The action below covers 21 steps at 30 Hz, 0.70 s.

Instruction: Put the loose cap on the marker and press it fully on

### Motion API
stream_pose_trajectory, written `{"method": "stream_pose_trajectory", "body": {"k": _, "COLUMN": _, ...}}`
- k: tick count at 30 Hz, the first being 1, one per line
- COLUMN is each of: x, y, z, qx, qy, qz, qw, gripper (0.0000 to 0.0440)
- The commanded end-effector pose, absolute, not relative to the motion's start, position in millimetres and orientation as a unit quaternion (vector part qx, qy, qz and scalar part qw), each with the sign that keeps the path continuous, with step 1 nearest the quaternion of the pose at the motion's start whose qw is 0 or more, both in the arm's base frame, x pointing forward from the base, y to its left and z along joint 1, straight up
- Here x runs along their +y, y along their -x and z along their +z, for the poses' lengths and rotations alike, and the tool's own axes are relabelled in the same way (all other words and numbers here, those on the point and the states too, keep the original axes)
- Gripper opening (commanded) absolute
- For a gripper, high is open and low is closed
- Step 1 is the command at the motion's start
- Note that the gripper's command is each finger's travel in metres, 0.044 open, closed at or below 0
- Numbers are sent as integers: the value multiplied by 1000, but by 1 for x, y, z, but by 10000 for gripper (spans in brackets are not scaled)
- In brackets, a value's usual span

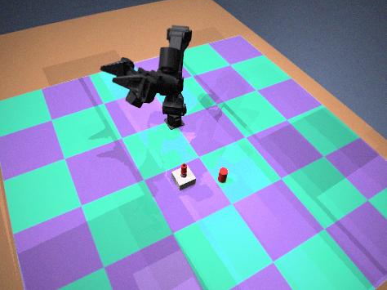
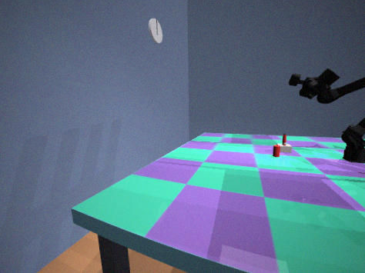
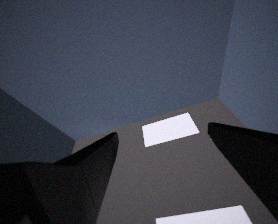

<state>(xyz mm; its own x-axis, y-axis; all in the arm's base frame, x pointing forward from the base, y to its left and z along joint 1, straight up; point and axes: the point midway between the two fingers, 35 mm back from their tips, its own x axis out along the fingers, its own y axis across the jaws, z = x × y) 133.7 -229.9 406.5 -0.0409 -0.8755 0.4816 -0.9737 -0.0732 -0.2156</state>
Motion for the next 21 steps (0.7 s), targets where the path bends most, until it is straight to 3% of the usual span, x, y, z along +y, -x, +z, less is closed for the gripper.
{"method": "stream_pose_trajectory", "body": {"k": 1, "x": -231, "y": -136, "z": 406, "qx": -673, "qy": -688, "qz": 254, "qw": 94, "gripper": 374}}
{"method": "stream_pose_trajectory", "body": {"k": 8, "x": -235, "y": -151, "z": 403, "qx": -661, "qy": -708, "qz": 234, "qw": 80, "gripper": 212}}
{"method": "stream_pose_trajectory", "body": {"k": 21, "x": -241, "y": -179, "z": 401, "qx": -642, "qy": -742, "qz": 181, "qw": 67, "gripper": 237}}
